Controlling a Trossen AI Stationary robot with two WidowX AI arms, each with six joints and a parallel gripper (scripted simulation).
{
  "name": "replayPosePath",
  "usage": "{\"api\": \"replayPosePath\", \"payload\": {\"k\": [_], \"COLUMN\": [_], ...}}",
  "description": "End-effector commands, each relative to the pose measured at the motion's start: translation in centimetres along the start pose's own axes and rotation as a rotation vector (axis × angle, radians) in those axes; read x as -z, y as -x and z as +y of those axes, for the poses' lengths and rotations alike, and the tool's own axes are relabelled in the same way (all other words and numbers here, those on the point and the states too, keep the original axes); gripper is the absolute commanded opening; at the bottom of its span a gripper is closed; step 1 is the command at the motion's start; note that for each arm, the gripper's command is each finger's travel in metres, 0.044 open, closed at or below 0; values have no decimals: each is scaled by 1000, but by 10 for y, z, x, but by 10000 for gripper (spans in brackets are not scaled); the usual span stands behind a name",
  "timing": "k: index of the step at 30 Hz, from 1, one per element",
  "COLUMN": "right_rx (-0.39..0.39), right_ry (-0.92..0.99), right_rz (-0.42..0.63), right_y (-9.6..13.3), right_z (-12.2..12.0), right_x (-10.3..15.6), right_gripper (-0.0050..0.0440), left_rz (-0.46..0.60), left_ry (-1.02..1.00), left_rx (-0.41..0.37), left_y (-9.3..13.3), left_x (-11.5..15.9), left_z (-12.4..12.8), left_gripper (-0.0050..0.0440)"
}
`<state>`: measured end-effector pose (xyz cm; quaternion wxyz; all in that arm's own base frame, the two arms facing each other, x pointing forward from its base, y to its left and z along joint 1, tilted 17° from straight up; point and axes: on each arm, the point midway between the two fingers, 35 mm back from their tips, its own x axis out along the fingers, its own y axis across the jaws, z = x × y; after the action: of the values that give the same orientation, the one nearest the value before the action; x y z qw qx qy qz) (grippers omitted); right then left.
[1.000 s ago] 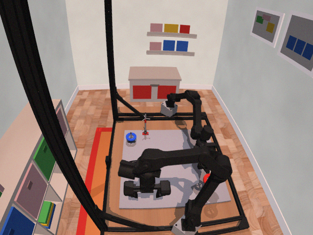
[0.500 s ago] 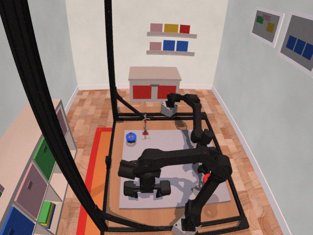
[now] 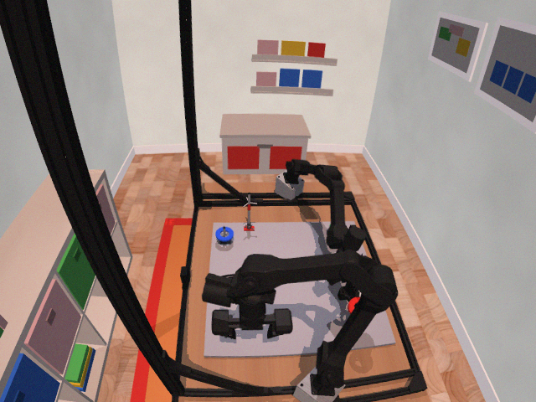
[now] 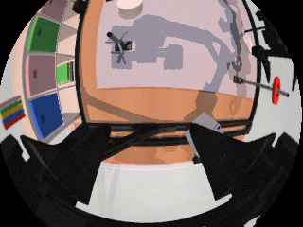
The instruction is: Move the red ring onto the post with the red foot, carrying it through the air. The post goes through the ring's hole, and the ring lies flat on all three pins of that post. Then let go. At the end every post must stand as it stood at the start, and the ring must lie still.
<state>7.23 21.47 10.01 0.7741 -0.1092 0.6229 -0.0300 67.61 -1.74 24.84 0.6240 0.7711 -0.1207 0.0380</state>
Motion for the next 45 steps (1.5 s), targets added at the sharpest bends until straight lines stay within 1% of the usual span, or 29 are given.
{"api": "replayPosePath", "payload": {"k": [1,11,22,27,42,45], "right_rx": [3,3,3,3,3,3], "right_ry": [8,8,8,8,8,8], "right_rz": [-2,-2,-2,-2,-2,-2], "right_y": [0,0,0,0,0,0], "right_z": [-1,-1,-1,-1,-1,-1], "right_x": [0,0,0,0,0,0], "right_gripper": [400,400,400,400,400,400], "left_rz": [-4,-4,-4,-4,-4,-4], "left_ry": [1,1,1,1,1,1], "left_rx": [13,13,13,13,13,13], "left_y": [-1,-1,-1,-1,-1,-1], "left_x": [-2,-2,-2,-2,-2,-2], "left_z": [-9,-9,-9,-9,-9,-9], "left_gripper": [400,400,136,129,29,23]}}
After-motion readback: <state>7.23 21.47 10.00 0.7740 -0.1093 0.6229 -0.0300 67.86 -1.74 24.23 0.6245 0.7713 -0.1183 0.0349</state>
